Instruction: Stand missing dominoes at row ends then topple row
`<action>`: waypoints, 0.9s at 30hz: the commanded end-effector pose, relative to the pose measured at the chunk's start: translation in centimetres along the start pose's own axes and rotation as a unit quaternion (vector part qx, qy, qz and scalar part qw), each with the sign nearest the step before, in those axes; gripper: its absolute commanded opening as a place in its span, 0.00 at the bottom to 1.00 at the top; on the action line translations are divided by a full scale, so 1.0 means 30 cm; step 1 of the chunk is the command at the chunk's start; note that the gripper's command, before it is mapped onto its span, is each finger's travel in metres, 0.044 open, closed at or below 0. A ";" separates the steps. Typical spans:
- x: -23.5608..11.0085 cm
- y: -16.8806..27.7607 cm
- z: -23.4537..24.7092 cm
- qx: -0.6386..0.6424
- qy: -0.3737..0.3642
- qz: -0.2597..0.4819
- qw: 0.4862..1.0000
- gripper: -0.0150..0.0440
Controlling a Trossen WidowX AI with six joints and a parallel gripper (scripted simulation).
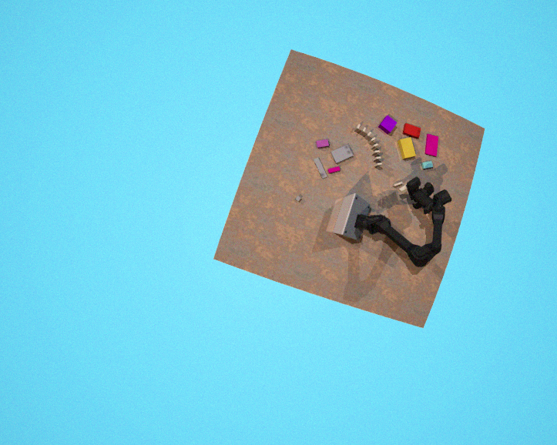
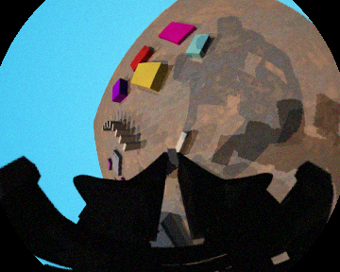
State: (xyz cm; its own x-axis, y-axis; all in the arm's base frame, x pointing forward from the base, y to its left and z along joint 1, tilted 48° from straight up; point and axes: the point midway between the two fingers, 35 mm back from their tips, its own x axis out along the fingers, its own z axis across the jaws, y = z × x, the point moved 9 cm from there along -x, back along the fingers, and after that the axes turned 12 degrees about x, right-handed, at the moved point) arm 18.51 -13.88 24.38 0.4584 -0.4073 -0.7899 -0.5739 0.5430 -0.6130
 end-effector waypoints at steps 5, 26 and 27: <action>0.021 -0.004 -0.053 0.020 -0.054 -0.069 0.996 0.30; 0.002 0.015 -0.205 -0.014 -0.144 -0.283 0.948 0.30; -0.001 0.019 -0.211 -0.019 -0.146 -0.293 0.945 0.30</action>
State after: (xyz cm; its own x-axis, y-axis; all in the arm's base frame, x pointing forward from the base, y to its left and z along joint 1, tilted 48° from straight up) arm 14.50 -18.19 24.05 0.8486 -0.4136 -0.3299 -0.2125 0.3045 -0.9285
